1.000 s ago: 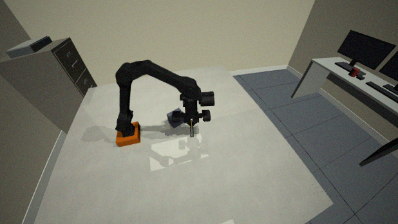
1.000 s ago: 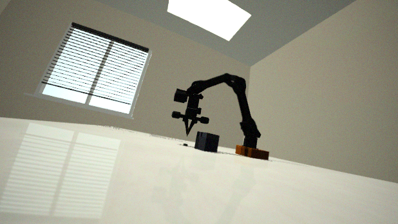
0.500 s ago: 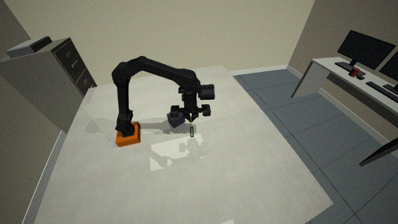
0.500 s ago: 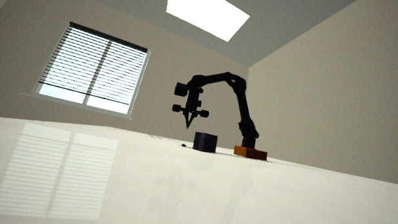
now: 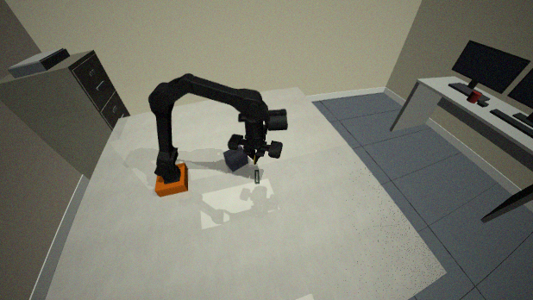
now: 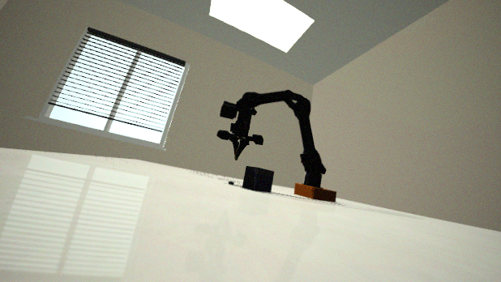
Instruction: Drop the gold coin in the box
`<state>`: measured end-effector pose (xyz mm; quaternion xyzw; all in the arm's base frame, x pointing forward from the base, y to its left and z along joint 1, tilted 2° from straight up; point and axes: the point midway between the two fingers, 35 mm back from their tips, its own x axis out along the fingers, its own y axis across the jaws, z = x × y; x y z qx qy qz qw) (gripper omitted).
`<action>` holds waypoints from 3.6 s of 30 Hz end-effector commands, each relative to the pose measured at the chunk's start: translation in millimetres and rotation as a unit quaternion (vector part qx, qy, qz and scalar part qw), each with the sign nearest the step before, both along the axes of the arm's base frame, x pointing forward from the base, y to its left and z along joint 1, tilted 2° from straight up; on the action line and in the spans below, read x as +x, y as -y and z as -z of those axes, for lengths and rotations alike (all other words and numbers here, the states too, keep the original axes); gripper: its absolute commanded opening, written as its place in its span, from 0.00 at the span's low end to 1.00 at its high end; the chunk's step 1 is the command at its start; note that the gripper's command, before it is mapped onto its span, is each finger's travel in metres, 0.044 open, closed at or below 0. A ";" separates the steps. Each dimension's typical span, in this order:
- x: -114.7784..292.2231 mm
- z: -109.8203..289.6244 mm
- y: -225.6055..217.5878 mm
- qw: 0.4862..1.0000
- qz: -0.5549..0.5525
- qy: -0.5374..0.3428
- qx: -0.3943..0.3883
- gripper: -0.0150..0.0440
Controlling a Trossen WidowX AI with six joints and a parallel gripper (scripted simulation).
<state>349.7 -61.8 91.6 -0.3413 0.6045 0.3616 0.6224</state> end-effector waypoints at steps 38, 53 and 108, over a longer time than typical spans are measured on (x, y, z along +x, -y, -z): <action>-19.8 -5.5 -41.4 0.949 0.314 -0.010 0.002 0.25; -44.7 -5.9 -71.7 0.949 0.314 -0.012 0.003 0.25; -69.5 3.8 -95.1 0.950 0.313 -0.020 -0.001 0.25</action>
